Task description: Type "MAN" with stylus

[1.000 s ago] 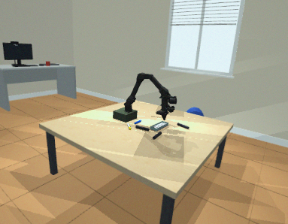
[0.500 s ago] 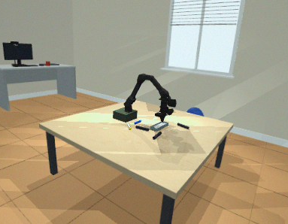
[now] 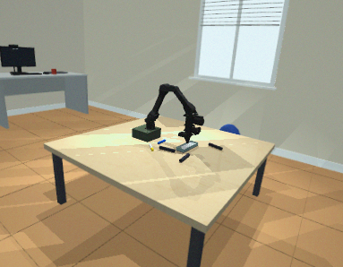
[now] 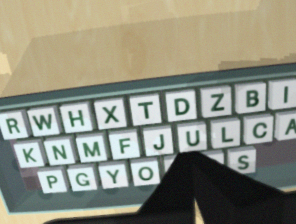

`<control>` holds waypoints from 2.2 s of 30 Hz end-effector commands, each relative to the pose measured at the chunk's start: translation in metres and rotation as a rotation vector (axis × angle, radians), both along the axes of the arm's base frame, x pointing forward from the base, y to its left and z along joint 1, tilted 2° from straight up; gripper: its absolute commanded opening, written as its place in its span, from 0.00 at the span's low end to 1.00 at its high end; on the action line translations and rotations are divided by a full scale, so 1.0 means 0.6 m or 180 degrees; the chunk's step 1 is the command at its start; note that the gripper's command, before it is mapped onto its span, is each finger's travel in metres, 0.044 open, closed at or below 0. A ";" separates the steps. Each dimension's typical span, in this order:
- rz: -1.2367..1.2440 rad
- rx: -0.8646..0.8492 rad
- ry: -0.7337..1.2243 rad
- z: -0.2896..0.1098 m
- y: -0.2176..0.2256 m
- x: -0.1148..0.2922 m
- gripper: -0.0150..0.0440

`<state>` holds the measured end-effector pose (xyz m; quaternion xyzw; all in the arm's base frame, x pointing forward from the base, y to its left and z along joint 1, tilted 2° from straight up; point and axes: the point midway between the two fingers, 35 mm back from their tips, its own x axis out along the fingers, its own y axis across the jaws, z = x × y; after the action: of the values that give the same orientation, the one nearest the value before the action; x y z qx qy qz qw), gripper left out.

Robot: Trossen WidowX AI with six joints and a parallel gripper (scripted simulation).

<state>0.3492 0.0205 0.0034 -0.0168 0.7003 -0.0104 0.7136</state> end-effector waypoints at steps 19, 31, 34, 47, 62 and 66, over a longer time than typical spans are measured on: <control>-0.0041 -0.0012 -0.0015 0.003 -0.053 -0.050 0.25; -0.0021 -0.0013 -0.0020 0.003 -0.042 -0.051 0.25; 0.0010 -0.0010 -0.0028 0.002 -0.002 -0.048 0.25; -0.0041 0.0008 -0.0014 -0.002 0.079 -0.051 0.25; -0.0055 -0.0010 0.0076 0.088 0.071 -0.067 0.25; -0.0135 -0.0072 0.0611 0.036 0.014 -0.158 0.25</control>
<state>0.2936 0.0513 0.0438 -0.0130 0.7258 -0.0228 0.6874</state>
